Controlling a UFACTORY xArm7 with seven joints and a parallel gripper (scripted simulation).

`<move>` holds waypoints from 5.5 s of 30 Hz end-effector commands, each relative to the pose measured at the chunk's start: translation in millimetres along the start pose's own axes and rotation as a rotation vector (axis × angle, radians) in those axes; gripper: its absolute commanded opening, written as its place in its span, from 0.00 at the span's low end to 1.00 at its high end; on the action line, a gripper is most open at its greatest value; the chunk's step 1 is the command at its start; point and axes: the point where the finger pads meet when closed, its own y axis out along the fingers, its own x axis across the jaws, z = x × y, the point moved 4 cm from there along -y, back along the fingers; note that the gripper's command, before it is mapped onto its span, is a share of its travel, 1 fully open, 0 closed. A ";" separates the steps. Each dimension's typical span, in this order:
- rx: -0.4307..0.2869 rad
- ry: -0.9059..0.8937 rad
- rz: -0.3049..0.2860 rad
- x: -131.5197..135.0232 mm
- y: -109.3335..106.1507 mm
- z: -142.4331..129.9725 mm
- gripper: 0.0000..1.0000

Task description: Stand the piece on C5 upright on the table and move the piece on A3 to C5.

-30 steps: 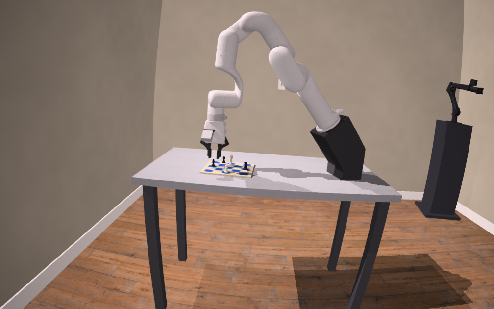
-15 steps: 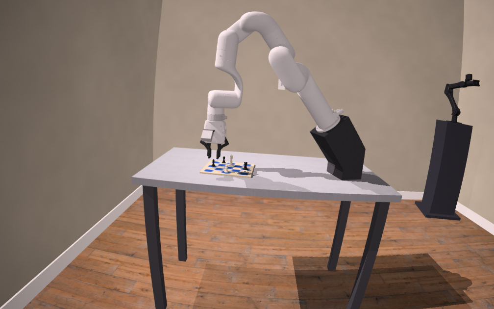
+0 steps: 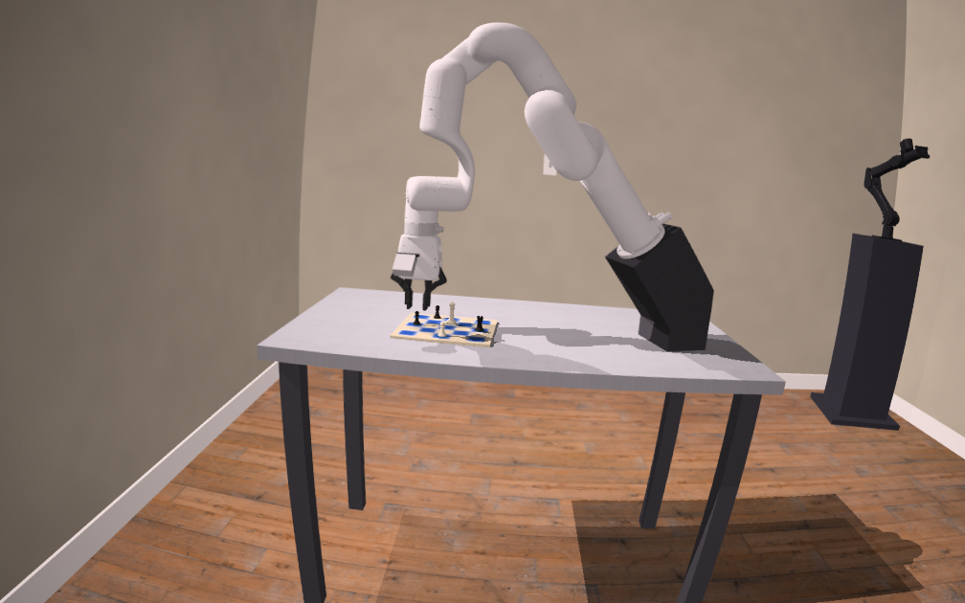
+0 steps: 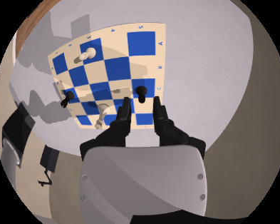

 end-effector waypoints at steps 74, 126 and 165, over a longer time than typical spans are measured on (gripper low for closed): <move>-0.001 0.000 -0.003 1.2 32.0 -0.3 0.34; -0.001 0.000 -0.003 1.2 31.6 -0.3 0.00; 0.004 -0.018 0.008 -27.0 -63.8 -47.8 0.00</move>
